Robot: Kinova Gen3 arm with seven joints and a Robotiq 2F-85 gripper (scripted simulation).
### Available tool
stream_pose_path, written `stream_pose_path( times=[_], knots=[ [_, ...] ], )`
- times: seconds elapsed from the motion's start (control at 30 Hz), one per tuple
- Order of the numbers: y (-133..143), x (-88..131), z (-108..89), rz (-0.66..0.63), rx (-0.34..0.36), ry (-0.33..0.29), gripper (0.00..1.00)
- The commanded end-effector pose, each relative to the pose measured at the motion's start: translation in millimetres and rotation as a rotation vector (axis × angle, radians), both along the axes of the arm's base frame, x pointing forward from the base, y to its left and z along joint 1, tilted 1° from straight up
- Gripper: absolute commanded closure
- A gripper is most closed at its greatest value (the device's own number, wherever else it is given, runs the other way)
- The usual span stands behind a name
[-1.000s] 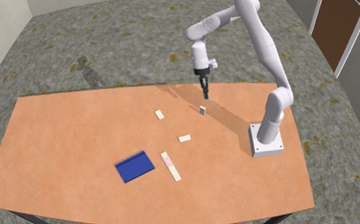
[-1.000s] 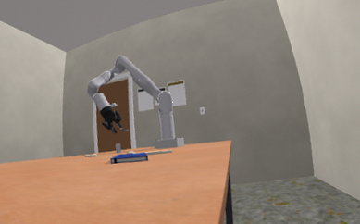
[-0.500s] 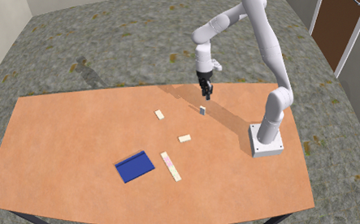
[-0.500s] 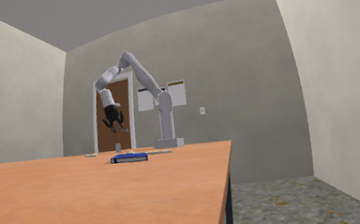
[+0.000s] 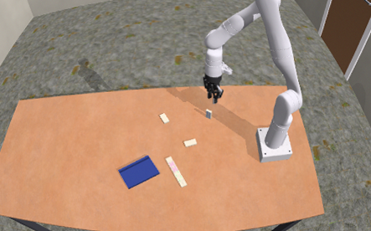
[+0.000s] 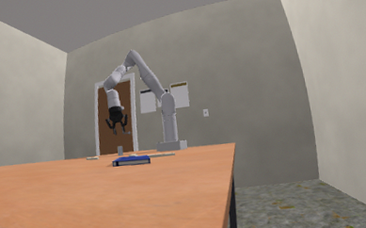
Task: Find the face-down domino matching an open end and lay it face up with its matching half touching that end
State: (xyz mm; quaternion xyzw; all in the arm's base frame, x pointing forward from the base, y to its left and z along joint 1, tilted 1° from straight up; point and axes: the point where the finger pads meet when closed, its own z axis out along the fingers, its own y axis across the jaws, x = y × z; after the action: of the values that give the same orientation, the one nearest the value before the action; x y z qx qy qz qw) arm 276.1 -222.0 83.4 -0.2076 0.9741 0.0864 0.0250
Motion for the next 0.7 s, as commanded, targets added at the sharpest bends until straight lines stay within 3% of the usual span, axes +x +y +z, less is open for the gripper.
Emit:
stream_pose_path(
  times=[0.0,0.67],
  knots=[
    [-0.8,0.2,0.3,0.014,-0.014,-0.013,0.51],
    [-1.8,0.2,0.0,0.130,-0.095,-0.090,0.51]
  ],
)
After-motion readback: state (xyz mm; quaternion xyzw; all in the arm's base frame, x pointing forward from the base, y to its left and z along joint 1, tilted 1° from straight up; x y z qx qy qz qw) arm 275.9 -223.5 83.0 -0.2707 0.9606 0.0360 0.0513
